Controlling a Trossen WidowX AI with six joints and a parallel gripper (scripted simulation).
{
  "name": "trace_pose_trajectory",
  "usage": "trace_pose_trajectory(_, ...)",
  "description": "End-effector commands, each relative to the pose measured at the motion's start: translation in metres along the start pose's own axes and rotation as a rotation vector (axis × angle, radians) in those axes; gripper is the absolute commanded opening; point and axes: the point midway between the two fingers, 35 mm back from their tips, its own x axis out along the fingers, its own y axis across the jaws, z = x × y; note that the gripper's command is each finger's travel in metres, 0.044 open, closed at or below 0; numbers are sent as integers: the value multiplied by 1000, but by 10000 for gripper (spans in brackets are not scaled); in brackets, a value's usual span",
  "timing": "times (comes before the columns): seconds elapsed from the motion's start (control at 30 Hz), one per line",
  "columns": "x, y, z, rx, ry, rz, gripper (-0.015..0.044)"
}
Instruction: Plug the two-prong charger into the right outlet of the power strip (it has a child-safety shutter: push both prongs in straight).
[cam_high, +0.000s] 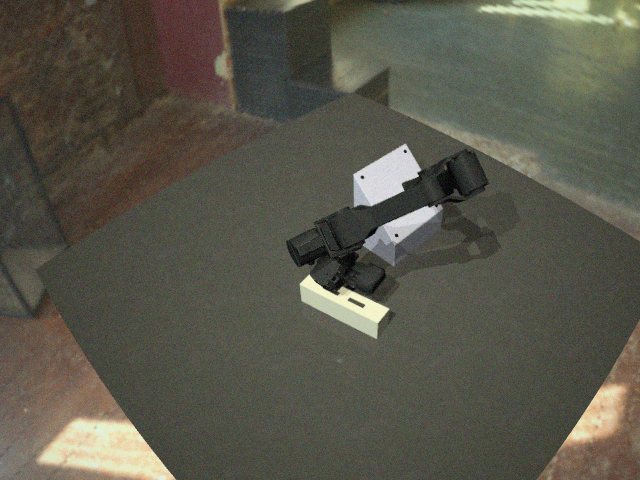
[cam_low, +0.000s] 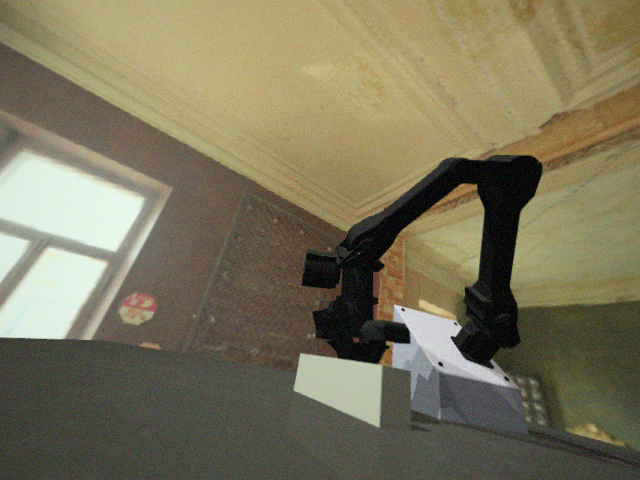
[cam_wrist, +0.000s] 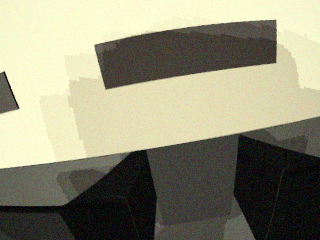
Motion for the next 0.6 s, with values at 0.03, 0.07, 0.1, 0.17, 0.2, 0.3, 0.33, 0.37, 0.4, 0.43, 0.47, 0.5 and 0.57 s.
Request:
trace_pose_trajectory(0.03, -3, 0, 6, -18, -22, 0, 0)
trace_pose_trajectory(0.07, -3, 0, 6, -18, -22, 0, 0)
trace_pose_trajectory(0.1, -3, 1, 7, -18, -22, 0, 0)
trace_pose_trajectory(0.17, -3, 1, 7, -18, -22, 0, 0)
trace_pose_trajectory(0.2, -4, 1, 7, -18, -22, 0, 0)
trace_pose_trajectory(0.3, -4, 1, 7, -18, -22, 0, 0)
trace_pose_trajectory(0.33, -4, 1, 7, -18, -22, 0, 0)
trace_pose_trajectory(0.37, -4, 1, 7, -18, -22, 0, 0)
trace_pose_trajectory(0.4, -4, 1, 7, -18, -22, 0, 0)
trace_pose_trajectory(0.43, -4, 1, 7, -18, -22, 0, 0)
trace_pose_trajectory(0.47, -4, 1, 7, -18, -22, 0, 0)
trace_pose_trajectory(0.5, -5, 1, 7, -18, -22, 0, 0)
trace_pose_trajectory(0.57, -5, 1, 8, -18, -22, 0, 0)
